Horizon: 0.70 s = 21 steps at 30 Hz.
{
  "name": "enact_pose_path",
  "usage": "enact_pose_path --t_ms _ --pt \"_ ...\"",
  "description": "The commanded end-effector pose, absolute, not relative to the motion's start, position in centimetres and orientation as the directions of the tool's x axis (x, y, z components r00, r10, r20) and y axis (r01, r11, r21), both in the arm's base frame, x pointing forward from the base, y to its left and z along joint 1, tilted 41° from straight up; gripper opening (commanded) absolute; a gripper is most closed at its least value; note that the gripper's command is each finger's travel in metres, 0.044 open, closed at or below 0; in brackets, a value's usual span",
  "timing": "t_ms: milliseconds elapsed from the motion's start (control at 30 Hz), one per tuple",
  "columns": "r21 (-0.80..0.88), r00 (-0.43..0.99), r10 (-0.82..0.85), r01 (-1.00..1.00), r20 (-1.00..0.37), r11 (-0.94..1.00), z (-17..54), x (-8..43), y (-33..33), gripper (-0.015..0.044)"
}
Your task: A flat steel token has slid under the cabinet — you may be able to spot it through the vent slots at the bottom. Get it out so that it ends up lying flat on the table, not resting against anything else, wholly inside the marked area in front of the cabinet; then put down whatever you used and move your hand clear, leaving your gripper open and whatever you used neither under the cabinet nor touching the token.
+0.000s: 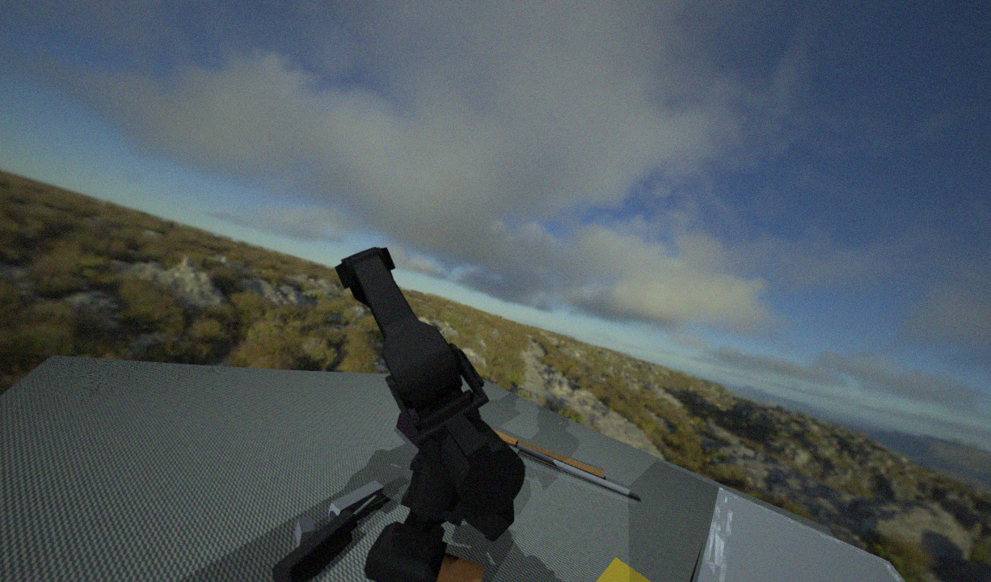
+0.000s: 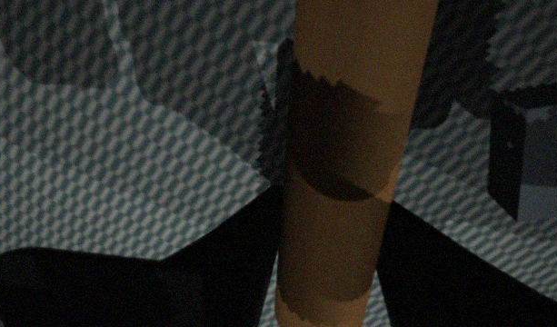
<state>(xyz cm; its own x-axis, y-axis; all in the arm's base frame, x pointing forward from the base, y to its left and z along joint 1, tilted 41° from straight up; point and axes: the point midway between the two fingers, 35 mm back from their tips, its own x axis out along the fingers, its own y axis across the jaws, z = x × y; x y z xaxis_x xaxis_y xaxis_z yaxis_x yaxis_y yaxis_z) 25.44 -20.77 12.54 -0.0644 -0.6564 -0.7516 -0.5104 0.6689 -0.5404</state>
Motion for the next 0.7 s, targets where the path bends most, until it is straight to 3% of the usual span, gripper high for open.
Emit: enact_pose_path --t_ms 0,667 --pt "-0.544 -0.063 -0.658 -0.508 -0.75 0.668 12.6 25.5 -20.8 0.0" --pt "-0.542 -0.065 -0.655 -0.502 -0.753 0.673 11.6 27.7 -19.9 0.0"
